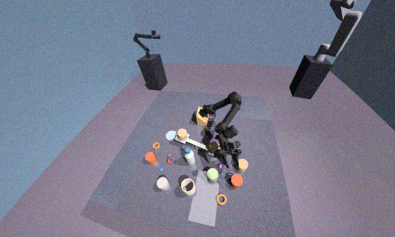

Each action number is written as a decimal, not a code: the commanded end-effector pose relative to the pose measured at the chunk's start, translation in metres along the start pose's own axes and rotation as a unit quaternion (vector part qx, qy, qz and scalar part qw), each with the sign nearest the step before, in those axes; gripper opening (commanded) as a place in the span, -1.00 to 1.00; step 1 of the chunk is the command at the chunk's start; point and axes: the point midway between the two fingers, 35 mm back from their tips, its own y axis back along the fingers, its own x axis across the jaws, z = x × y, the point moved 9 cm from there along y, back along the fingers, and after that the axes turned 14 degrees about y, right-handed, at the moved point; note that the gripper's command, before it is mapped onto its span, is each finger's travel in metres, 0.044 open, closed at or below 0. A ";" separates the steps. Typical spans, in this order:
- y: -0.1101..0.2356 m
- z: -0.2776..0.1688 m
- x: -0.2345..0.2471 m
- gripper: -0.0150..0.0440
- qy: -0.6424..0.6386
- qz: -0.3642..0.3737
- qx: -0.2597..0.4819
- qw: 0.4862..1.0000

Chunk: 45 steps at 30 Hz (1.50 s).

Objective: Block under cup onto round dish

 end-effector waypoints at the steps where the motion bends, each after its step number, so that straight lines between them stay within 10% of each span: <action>1: 0.000 0.000 -0.001 0.95 0.001 -0.001 0.003 1.000; 28: 0.170 -0.049 -0.136 1.00 -0.045 -0.052 0.397 0.915; 45: 0.304 -0.024 -0.112 1.00 -0.271 -0.060 0.459 0.844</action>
